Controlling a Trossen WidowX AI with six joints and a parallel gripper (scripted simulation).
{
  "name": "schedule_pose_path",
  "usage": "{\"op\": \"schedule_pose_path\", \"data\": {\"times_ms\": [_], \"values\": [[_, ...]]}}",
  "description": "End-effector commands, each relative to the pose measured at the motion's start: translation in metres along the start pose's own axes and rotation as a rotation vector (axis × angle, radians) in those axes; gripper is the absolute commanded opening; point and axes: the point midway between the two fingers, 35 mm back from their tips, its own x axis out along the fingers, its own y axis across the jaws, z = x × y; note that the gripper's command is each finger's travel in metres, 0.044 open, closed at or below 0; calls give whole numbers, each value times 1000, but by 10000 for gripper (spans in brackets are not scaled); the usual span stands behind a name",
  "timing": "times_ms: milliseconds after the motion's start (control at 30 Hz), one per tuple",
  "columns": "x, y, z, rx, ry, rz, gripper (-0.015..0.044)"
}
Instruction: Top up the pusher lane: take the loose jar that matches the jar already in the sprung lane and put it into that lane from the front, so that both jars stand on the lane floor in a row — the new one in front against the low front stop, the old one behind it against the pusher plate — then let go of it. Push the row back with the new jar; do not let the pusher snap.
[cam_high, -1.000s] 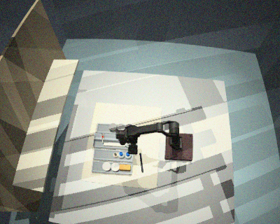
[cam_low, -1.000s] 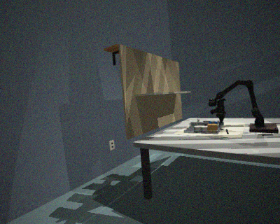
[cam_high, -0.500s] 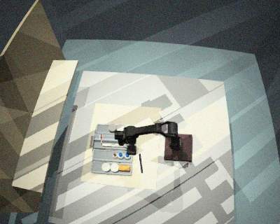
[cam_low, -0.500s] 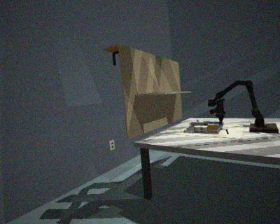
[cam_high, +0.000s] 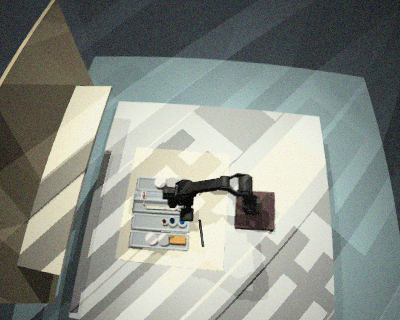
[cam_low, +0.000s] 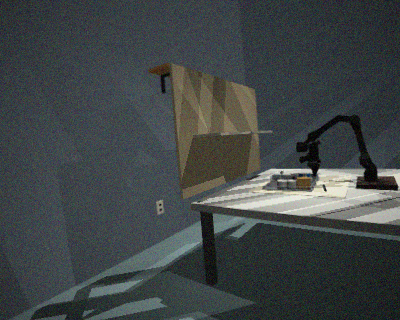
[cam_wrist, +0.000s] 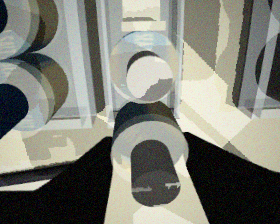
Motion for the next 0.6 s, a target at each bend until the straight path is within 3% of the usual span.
{"op": "schedule_pose_path", "data": {"times_ms": [0, 567], "values": [[-1, 0, 7, 4, -18, -2, 0], [-1, 0, 13, 4, -19, -2, 0]]}}
